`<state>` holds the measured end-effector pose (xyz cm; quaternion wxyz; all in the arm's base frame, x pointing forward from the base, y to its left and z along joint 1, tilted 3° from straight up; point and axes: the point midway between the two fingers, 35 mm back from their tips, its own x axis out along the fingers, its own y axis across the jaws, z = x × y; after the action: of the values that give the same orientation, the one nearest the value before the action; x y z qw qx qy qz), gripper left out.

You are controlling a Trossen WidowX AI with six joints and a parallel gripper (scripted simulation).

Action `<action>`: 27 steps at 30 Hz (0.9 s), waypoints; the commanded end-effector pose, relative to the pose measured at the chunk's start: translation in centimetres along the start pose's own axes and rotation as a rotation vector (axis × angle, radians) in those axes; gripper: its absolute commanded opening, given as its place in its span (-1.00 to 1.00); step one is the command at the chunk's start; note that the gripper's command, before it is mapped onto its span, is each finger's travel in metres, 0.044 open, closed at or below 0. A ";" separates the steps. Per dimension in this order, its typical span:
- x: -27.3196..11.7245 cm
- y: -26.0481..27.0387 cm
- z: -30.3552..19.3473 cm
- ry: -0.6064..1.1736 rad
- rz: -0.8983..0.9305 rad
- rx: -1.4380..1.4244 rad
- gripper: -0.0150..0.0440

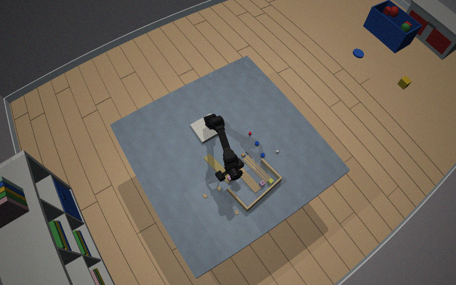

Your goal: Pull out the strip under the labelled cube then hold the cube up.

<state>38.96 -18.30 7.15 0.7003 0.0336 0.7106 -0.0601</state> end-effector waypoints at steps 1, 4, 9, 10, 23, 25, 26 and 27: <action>-0.1 0.1 0.9 -0.001 0.004 0.005 0.91; 0.3 0.1 0.9 -0.001 0.004 0.005 0.64; 1.1 0.1 1.0 -0.001 0.003 0.005 0.36; 1.3 0.1 1.0 -0.001 0.003 0.005 0.36; 3.4 0.1 1.0 -0.001 0.003 0.005 0.36; 3.7 0.1 1.0 -0.001 0.003 0.005 0.36; 3.9 0.1 1.0 -0.001 0.003 0.005 0.36; 4.0 0.1 1.0 -0.001 0.003 0.005 0.36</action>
<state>40.18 -18.62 3.94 0.7046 0.0333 0.7061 -0.0622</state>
